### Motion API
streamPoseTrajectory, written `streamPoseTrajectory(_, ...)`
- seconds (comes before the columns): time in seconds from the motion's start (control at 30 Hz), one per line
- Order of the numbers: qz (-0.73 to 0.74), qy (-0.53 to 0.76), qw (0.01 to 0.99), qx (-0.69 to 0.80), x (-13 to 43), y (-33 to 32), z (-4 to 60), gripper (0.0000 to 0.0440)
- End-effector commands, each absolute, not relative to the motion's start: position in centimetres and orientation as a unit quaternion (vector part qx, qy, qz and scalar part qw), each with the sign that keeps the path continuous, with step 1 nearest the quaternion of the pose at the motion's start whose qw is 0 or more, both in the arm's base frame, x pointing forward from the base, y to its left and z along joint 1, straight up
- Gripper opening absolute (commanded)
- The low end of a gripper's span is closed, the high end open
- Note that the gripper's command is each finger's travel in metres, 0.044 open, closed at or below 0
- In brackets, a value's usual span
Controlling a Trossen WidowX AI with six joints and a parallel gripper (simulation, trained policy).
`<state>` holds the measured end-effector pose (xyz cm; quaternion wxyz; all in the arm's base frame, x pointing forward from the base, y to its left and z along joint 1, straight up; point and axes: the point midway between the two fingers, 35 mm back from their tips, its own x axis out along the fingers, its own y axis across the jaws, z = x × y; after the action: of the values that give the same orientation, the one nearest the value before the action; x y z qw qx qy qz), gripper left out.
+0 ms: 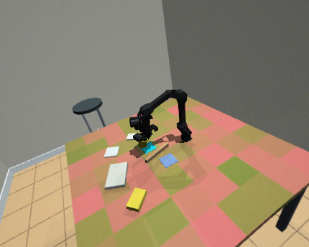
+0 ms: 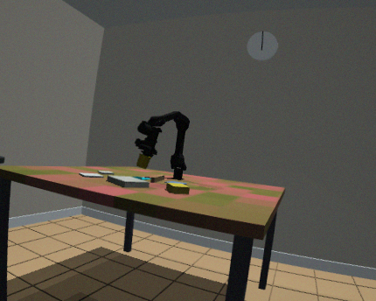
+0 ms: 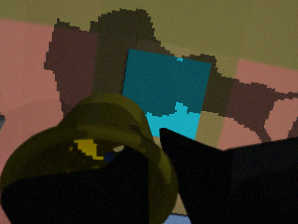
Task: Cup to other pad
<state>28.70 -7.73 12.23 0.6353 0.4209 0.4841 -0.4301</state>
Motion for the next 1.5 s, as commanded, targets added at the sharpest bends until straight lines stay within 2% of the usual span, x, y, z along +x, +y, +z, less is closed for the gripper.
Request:
streamPoseTrajectory(0.0,-0.438,0.483,0.631,0.421,28.3,-8.4,11.4,0.0)
streamPoseTrajectory(0.23,-0.449,0.479,0.623,0.426,27.6,-9.3,9.7,0.0007)
streamPoseTrajectory(0.5,-0.464,0.481,0.607,0.429,26.3,-9.9,7.7,0.0033)
streamPoseTrajectory(0.67,-0.472,0.48,0.6,0.433,25.7,-10.3,6.8,0.0074)
streamPoseTrajectory(0.83,-0.467,0.459,0.608,0.448,26.2,-10.8,7.1,0.0173)
streamPoseTrajectory(1.17,-0.45,0.442,0.617,0.471,25.9,-10.8,8.4,0.0198)
streamPoseTrajectory(1.47,-0.438,0.425,0.622,0.49,25.3,-10.8,10.4,0.0244)
